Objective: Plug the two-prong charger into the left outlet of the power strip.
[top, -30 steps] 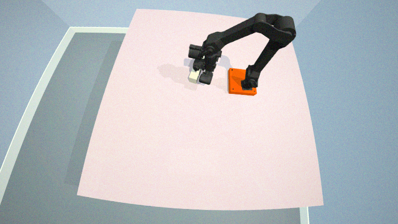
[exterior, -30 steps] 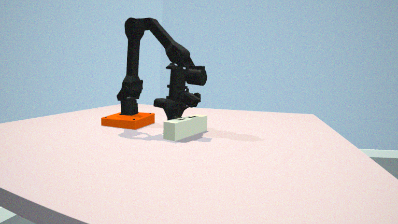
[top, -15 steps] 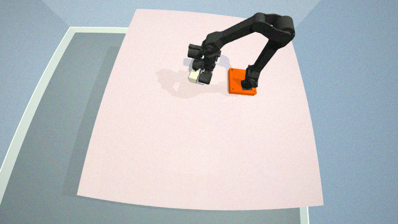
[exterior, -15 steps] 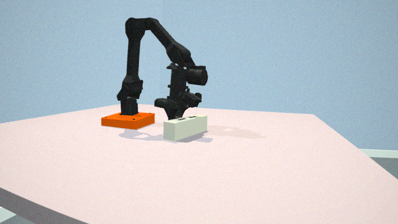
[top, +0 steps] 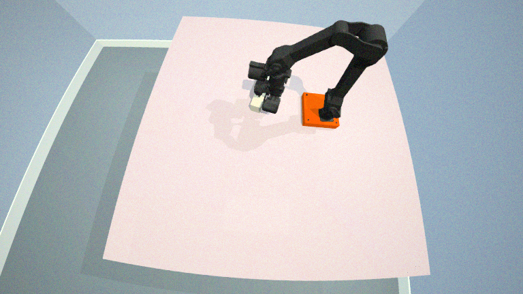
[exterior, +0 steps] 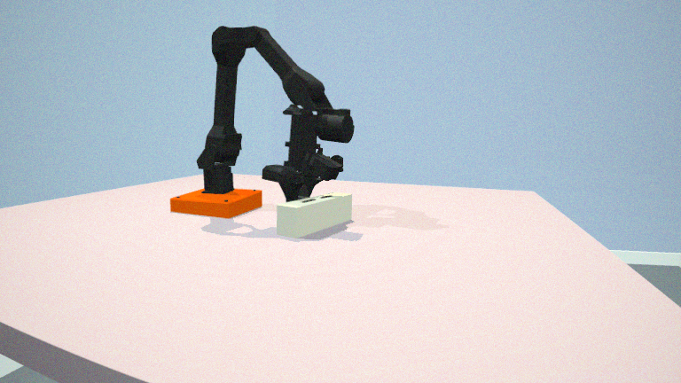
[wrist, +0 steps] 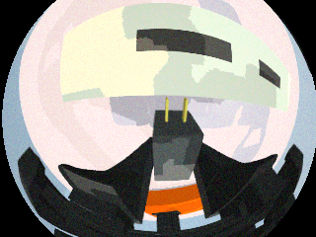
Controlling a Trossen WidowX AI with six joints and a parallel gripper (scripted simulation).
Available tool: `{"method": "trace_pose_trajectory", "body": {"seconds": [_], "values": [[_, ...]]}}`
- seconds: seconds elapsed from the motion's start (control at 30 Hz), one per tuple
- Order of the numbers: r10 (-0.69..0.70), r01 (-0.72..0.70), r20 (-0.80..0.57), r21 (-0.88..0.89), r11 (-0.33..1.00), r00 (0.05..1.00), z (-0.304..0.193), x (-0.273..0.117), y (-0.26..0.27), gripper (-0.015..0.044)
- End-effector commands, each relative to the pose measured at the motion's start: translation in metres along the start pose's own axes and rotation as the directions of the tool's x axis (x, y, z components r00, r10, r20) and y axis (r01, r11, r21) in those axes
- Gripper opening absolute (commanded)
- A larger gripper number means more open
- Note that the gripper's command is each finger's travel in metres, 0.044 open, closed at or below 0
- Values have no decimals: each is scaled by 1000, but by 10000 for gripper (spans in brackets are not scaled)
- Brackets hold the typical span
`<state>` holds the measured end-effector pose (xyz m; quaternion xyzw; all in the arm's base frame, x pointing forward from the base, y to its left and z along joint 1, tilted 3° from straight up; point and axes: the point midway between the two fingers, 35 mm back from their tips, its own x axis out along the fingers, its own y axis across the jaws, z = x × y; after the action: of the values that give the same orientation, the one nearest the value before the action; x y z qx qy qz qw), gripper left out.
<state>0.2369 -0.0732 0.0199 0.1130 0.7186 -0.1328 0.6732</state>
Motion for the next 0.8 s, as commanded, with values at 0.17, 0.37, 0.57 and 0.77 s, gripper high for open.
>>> {"method": "trace_pose_trajectory", "body": {"seconds": [0.17, 0.37, 0.57, 0.77], "values": [[-4, 4, 3, -4, 1000, 1000, 3, -1, -1, 0], [-4, 4, 3, -4, 1000, 1000, 4, -1, -1, 0], [-4, 4, 3, -4, 1000, 1000, 6, -1, -1, 0], [-4, 4, 3, -4, 1000, 1000, 6, -1, -1, 0]]}}
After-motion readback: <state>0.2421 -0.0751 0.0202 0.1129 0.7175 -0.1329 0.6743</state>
